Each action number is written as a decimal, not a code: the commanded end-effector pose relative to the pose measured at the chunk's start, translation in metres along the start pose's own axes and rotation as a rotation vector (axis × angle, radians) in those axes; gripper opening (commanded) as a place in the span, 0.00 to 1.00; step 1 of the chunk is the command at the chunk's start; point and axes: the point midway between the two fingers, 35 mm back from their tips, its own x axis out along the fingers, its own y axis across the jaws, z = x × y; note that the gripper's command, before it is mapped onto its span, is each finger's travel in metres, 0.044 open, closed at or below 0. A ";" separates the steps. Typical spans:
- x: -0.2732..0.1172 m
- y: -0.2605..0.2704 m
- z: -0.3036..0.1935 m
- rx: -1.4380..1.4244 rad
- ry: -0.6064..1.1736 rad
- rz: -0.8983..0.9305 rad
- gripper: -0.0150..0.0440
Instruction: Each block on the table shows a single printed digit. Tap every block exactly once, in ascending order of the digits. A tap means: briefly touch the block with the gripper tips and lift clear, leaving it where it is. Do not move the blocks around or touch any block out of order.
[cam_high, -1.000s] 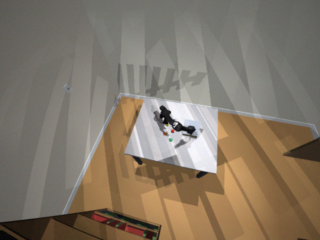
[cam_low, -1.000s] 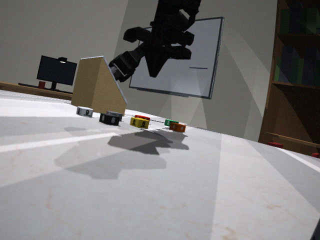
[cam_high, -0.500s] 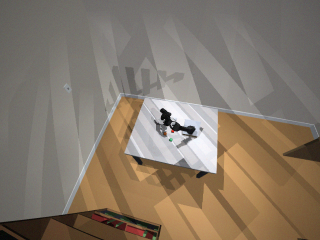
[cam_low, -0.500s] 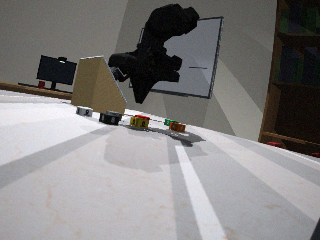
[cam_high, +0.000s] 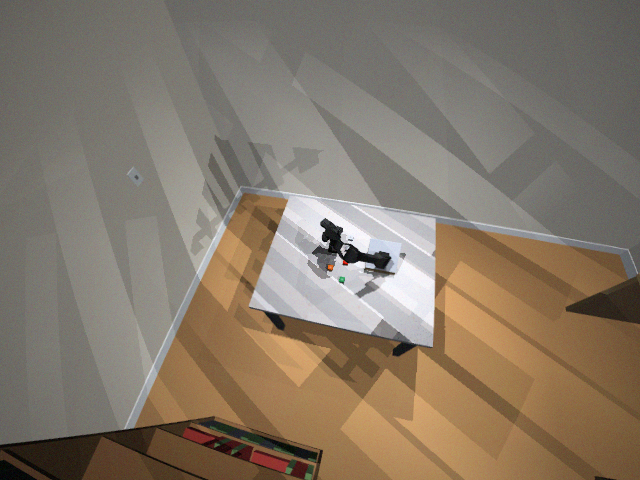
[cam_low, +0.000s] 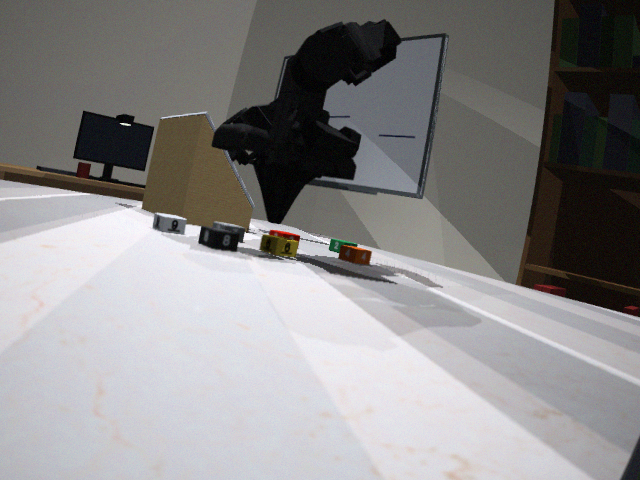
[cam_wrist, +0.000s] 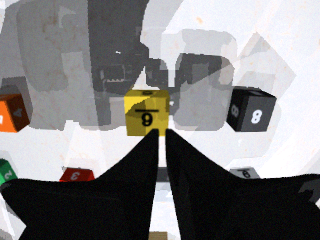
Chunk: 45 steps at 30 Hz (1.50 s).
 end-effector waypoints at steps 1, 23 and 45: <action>0.006 0.000 0.000 0.007 -0.003 0.006 0.29; -0.012 0.000 0.000 0.007 -0.003 0.005 0.29; -0.090 -0.020 -0.083 0.011 0.001 0.001 0.29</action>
